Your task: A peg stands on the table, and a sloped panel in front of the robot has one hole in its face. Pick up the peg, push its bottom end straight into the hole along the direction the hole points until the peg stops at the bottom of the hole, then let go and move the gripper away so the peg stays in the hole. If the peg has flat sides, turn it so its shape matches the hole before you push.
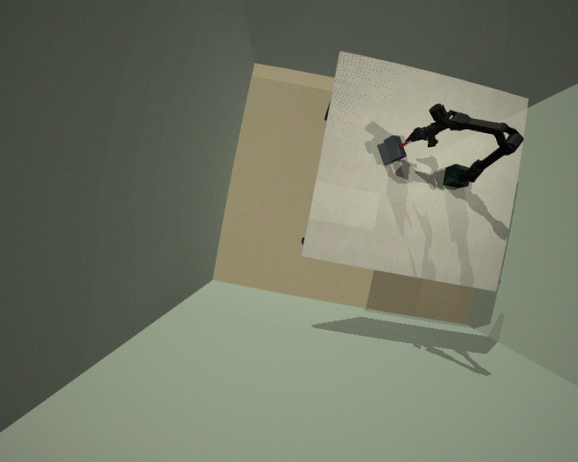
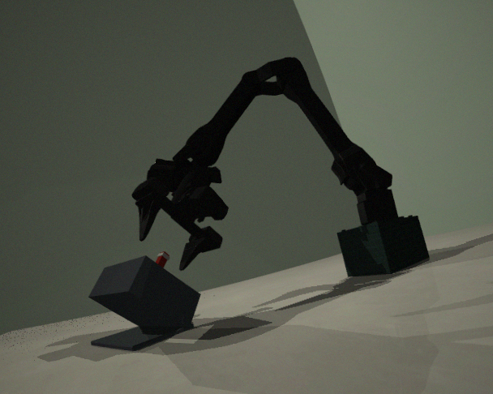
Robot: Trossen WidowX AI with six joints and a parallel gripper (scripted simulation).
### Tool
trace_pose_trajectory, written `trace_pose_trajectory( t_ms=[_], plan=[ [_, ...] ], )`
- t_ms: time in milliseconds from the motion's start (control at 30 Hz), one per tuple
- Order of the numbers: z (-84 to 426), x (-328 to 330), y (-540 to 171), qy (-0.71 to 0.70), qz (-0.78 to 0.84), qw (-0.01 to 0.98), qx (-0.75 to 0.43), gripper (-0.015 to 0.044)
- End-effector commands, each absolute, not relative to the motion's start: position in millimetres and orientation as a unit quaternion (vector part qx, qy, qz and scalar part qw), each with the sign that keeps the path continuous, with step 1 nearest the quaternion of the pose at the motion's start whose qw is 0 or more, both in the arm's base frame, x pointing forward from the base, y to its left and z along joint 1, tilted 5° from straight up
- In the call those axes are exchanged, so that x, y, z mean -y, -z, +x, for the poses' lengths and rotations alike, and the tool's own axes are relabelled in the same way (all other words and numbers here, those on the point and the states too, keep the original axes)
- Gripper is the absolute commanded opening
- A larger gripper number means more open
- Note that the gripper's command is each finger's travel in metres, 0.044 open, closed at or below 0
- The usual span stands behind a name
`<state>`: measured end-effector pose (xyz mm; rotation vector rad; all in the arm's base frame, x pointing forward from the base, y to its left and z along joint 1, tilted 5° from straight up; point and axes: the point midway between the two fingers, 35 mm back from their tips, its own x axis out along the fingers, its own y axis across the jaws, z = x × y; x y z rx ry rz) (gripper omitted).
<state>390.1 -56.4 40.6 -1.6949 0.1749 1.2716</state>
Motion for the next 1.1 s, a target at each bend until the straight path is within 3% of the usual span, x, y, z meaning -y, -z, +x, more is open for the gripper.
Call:
trace_pose_trajectory(
  t_ms=[0,1067],
  plan=[
    [387,61,-50,-0.521,-0.699,0.485,-0.069,0.044],
    [357,88,-95,-0.521,-0.698,0.486,-0.072,0.044]
  ],
)
